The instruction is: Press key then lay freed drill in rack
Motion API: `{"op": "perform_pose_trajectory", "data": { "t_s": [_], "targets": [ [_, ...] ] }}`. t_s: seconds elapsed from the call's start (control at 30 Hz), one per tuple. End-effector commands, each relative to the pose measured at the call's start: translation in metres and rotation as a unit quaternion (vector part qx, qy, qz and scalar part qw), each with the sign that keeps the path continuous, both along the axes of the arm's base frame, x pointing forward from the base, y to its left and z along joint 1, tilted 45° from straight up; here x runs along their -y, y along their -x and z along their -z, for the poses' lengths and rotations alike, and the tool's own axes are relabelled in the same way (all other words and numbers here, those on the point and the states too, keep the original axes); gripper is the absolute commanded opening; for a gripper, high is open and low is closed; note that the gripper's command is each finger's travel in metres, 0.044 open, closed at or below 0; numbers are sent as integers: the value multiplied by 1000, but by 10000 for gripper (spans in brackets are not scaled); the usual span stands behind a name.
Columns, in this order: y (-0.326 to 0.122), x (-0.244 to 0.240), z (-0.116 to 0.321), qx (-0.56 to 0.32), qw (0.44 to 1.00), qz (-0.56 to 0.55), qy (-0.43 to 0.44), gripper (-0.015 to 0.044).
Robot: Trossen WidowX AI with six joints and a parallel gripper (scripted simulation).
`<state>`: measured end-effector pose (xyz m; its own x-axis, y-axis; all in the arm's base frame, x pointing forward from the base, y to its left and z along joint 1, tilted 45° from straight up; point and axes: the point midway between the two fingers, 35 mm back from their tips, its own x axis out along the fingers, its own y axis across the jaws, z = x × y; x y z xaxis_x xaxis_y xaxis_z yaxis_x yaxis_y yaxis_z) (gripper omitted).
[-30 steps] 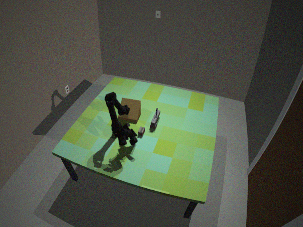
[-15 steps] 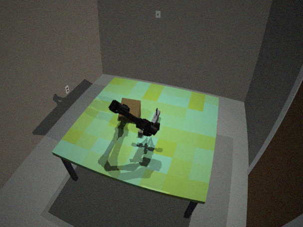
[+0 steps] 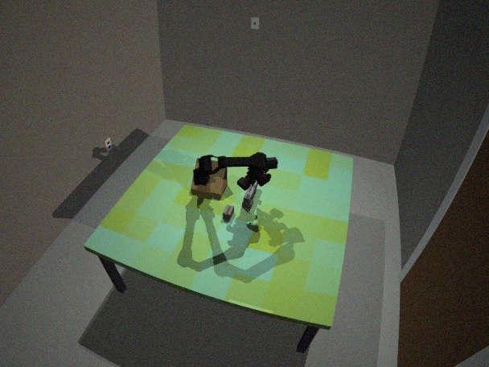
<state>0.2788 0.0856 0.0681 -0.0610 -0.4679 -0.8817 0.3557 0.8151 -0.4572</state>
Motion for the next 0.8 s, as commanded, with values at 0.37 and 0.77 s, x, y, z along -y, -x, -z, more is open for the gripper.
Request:
{"op": "perform_pose_trajectory", "data": {
  "t_s": [0.37,0.77],
  "targets": [
    [19,-60,23,-43,964,-229,129,0],
    [16,-50,34,-46,961,-236,137,0]
  ]
}}
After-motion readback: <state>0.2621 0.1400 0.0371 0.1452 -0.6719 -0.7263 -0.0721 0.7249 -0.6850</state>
